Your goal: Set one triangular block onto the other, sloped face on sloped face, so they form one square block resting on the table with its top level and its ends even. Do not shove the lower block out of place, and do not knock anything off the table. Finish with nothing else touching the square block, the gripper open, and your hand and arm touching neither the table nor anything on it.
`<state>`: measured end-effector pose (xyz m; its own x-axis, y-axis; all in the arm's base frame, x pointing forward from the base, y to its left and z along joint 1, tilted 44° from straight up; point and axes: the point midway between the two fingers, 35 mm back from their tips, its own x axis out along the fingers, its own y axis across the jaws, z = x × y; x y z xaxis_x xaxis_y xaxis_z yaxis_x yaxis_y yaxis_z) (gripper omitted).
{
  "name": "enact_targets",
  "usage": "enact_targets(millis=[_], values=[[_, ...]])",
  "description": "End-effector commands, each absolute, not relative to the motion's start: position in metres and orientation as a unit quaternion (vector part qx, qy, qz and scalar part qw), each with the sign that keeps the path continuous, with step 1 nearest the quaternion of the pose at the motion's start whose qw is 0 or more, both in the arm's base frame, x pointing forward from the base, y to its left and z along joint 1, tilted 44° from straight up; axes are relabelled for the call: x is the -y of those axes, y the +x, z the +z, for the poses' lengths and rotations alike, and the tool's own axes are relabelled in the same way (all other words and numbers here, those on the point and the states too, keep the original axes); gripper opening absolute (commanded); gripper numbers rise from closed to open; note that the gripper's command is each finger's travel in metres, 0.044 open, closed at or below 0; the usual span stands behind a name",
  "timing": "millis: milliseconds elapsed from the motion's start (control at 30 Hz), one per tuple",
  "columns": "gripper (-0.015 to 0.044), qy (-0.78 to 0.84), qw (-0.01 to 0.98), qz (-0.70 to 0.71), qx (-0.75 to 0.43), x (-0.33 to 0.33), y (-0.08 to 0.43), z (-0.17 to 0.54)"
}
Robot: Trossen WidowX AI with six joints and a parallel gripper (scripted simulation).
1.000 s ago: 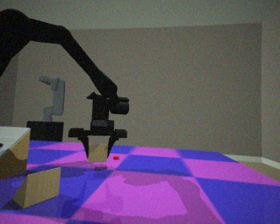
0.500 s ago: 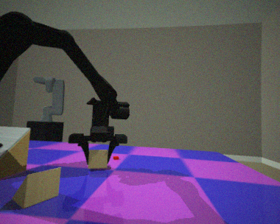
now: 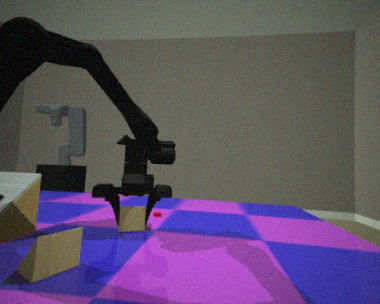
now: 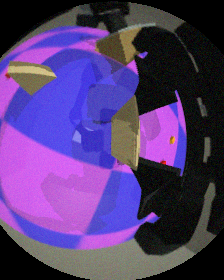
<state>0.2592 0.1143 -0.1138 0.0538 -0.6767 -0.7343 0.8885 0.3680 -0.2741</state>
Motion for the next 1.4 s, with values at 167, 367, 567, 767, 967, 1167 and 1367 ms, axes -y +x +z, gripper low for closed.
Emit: enact_targets(millis=[167, 367, 567, 767, 967, 1167, 1367], values=[[0.0262, 0.127, 0.715, -0.548, -0.416, -0.114, 0.259, -0.114], [0.042, 0.127, 0.715, -0.548, -0.416, -0.114, 0.259, -0.114], [0.044, 0.127, 0.715, -0.548, -0.416, -0.114, 0.259, -0.114], [0.044, 0.128, 0.714, -0.547, -0.417, -0.148, 0.257, -0.079], [0.044, 0.128, 0.714, -0.547, -0.417, -0.156, 0.256, -0.07], [0.044, 0.128, 0.719, -0.541, -0.417, -0.154, 0.257, -0.073], [0.044, 0.202, 0.614, -0.539, -0.54, -0.128, 0.276, -0.046]])
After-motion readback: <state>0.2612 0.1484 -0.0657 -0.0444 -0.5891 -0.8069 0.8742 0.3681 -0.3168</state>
